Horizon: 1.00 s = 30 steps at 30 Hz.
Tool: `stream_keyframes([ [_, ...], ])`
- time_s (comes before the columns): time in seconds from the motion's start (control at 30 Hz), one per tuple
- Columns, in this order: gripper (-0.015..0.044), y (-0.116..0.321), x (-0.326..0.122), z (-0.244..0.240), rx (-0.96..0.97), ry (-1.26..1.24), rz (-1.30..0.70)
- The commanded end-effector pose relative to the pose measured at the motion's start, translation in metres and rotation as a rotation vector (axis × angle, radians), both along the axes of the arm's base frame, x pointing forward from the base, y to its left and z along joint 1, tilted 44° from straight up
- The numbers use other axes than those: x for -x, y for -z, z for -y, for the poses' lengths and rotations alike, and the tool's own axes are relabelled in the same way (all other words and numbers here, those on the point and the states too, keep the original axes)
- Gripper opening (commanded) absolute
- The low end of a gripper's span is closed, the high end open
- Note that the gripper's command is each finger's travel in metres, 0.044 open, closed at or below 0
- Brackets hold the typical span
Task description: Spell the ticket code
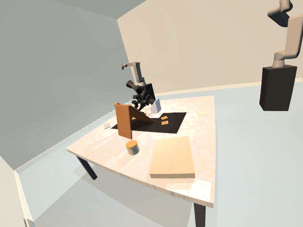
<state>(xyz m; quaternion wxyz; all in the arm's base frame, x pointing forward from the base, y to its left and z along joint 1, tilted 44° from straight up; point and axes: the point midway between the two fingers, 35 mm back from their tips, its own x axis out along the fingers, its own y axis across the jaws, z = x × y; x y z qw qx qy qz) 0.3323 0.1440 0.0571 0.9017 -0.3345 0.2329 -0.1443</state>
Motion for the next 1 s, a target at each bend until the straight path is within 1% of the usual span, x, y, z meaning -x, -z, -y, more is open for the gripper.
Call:
stream_keyframes([
  [0.0,0.0000,-0.004,0.000,0.001,-0.007,-0.005,0.003],
  [0.97,0.0000,-0.014,0.002,0.013,-0.006,-0.005,0.002],
])
